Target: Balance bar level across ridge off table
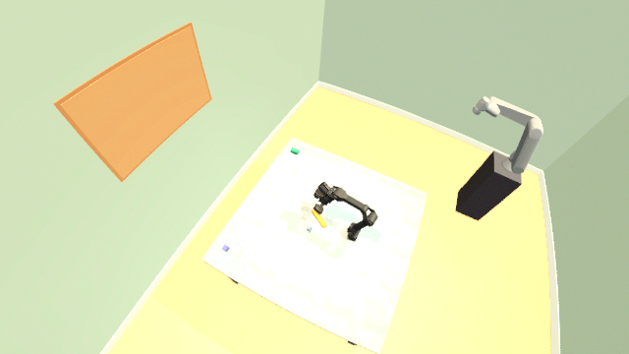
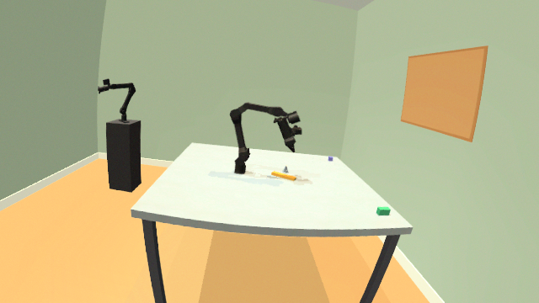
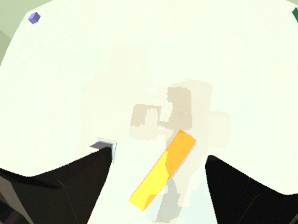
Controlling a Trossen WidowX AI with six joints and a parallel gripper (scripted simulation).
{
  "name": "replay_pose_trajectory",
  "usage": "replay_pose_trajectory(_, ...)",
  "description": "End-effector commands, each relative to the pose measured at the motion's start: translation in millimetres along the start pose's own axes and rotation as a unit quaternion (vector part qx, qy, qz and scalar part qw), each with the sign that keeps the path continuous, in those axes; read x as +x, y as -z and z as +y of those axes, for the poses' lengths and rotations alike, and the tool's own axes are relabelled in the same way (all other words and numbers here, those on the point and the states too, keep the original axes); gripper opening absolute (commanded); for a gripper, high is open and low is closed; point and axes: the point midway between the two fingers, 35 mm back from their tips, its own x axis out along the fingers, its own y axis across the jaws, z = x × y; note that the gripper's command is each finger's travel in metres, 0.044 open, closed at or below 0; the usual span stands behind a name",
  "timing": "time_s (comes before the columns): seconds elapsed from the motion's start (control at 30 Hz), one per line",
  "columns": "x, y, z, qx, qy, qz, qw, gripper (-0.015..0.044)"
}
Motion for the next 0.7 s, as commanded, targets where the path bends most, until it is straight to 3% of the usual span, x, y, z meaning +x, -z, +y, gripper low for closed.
replay_pose_trajectory(0.0,19,18,2,0.056,0.009,0.054,0.997,0.0315)
replay_pose_trajectory(0.5,62,79,10,0.228,0.097,0.213,0.945,0.0315)
replay_pose_trajectory(0.67,65,85,11,0.243,0.11,0.226,0.937,0.0315)
